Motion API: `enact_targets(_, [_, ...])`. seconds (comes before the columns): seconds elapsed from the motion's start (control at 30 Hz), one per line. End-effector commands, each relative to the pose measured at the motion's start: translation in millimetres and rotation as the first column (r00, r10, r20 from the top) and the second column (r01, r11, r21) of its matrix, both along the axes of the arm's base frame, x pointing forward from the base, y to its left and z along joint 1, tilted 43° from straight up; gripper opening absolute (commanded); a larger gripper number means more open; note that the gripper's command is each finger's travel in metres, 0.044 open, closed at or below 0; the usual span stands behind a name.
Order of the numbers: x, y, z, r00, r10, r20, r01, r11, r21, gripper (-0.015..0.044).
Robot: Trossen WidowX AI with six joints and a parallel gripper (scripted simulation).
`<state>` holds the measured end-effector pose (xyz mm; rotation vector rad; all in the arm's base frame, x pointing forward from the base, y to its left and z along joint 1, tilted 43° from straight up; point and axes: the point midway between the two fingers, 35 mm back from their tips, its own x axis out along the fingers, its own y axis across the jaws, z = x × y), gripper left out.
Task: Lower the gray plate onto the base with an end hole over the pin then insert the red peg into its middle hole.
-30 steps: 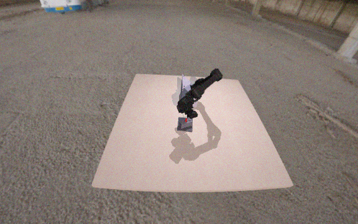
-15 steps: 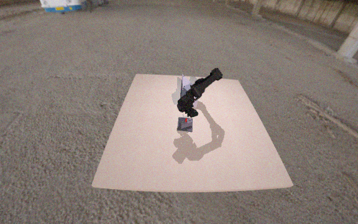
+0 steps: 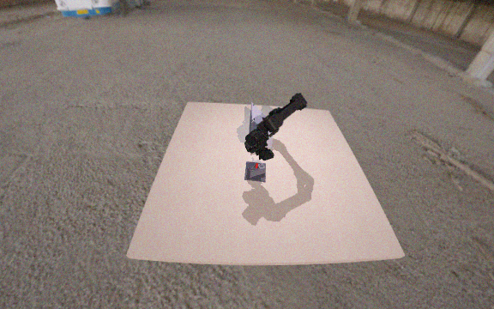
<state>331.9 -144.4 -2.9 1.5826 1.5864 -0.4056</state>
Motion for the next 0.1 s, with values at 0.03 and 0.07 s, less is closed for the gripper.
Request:
enact_targets(0.03, [-1.1,-6.0,6.4,1.0,0.002,0.001,-0.002,1.0,-0.002,0.015])
enact_targets(0.07, [-2.5,-12.7,13.8,1.0,0.004,0.002,-0.004,1.0,-0.004,0.015])
